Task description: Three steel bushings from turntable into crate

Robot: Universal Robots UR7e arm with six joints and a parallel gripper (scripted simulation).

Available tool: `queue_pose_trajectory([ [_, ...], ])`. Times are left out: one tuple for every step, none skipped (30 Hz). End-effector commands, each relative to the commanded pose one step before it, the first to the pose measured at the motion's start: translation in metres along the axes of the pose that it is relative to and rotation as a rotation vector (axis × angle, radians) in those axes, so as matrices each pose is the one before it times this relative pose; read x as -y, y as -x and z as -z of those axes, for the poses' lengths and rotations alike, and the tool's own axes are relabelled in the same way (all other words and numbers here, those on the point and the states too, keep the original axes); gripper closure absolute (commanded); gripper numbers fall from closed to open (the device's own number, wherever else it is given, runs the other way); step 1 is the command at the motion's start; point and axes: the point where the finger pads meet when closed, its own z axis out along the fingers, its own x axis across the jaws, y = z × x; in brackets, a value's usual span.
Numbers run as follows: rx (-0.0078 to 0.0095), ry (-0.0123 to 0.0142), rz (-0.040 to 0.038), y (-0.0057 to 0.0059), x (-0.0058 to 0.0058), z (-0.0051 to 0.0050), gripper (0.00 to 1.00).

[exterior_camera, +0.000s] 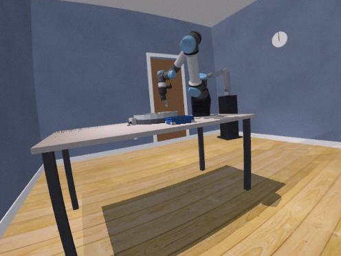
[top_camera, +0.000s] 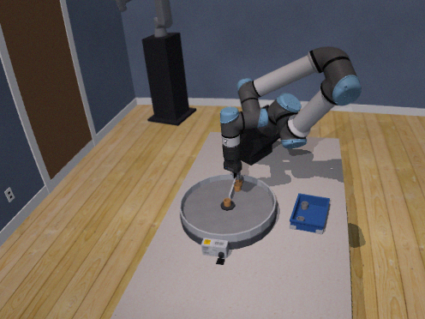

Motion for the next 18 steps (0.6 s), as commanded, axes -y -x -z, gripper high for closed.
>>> queue_pose_trajectory([
  [0.00026, 0.00193, 0.00067, 0.00839, 0.02678, -0.00011, 0.6],
  [0.0, 0.0, 0.0, 0.0, 0.0, 0.0, 0.6],
  [0.0, 0.0, 0.0, 0.0, 0.0, 0.0, 0.6],
  [0.0, 0.0, 0.0, 0.0, 0.0, 0.0, 0.6],
  [0.0, 0.0, 0.0, 0.0, 0.0, 0.0, 0.6],
  [0.0, 0.0, 0.0, 0.0, 0.0, 0.0, 0.6],
  [0.0, 0.0, 0.0, 0.0, 0.0, 0.0, 0.6],
  [0.0, 0.0, 0.0, 0.0, 0.0, 0.0, 0.6],
  [0.0, 0.0, 0.0, 0.0, 0.0, 0.0, 0.6],
  [0.0, 0.0, 0.0, 0.0, 0.0, 0.0, 0.6],
  [0.0, 0.0, 0.0, 0.0, 0.0, 0.0, 0.6],
  [0.0, 0.0, 0.0, 0.0, 0.0, 0.0, 0.6],
  [0.00003, -0.00011, -0.0001, 0.0026, 0.00879, -0.00056, 0.6],
  [0.0, -0.00001, 0.0, 0.00269, 0.00905, -0.00046, 0.6],
  [0.0, -0.00001, 0.0, 0.00269, 0.00905, -0.00046, 0.6],
  [0.0, -0.00001, 0.0, 0.00269, 0.00905, -0.00046, 0.6],
  [0.0, -0.00001, 0.0, 0.00269, 0.00905, -0.00046, 0.6],
  [0.0, 0.0, 0.0, 0.0, 0.0, 0.0, 0.6],
])
